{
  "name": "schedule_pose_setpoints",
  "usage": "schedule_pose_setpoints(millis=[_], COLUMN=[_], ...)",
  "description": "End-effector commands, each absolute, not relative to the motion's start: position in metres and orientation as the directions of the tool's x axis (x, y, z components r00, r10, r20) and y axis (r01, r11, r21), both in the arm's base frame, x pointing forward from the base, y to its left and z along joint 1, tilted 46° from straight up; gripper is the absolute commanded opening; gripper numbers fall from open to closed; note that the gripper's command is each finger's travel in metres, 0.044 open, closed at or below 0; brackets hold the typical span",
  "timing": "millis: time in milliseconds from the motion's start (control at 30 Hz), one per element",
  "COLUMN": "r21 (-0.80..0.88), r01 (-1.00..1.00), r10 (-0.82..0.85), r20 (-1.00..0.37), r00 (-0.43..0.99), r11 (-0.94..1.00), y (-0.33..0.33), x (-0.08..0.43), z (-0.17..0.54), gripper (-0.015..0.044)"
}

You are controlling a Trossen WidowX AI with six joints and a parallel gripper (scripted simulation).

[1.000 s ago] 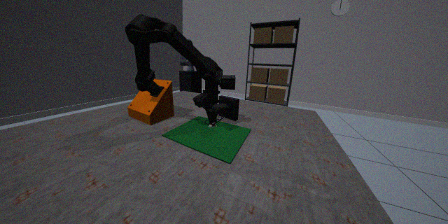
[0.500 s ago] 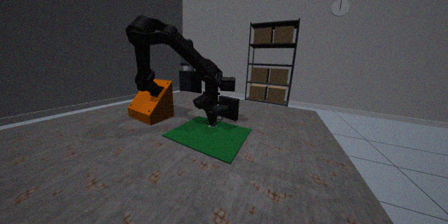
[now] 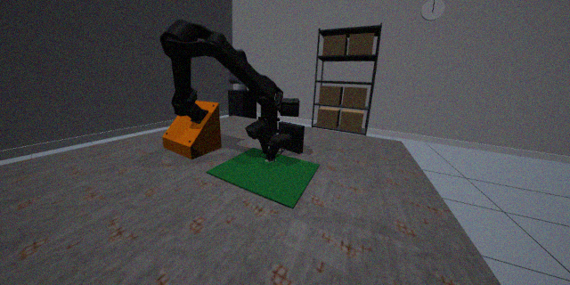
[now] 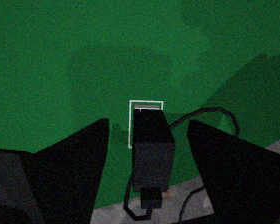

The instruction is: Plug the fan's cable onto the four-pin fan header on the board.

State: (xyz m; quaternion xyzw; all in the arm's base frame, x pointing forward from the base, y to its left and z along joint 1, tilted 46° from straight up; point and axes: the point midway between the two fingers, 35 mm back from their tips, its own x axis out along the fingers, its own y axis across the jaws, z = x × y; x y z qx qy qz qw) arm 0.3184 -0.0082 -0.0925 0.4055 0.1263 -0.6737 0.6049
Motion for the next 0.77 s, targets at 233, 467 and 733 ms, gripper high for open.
schedule_pose_setpoints(millis=[233, 467, 733], r21=[0.319, 0.317, 0.317], r01=[0.918, 0.918, 0.919], r10=[-0.713, -0.711, -0.717], r20=[-0.699, -0.701, -0.695], r00=[0.058, 0.058, 0.056], r11=[-0.238, -0.237, -0.236], y=[0.032, -0.006, -0.049], x=[0.316, 0.303, 0.273], z=[-0.054, -0.015, 0.024], gripper=[0.0260, 0.0260, 0.0260])
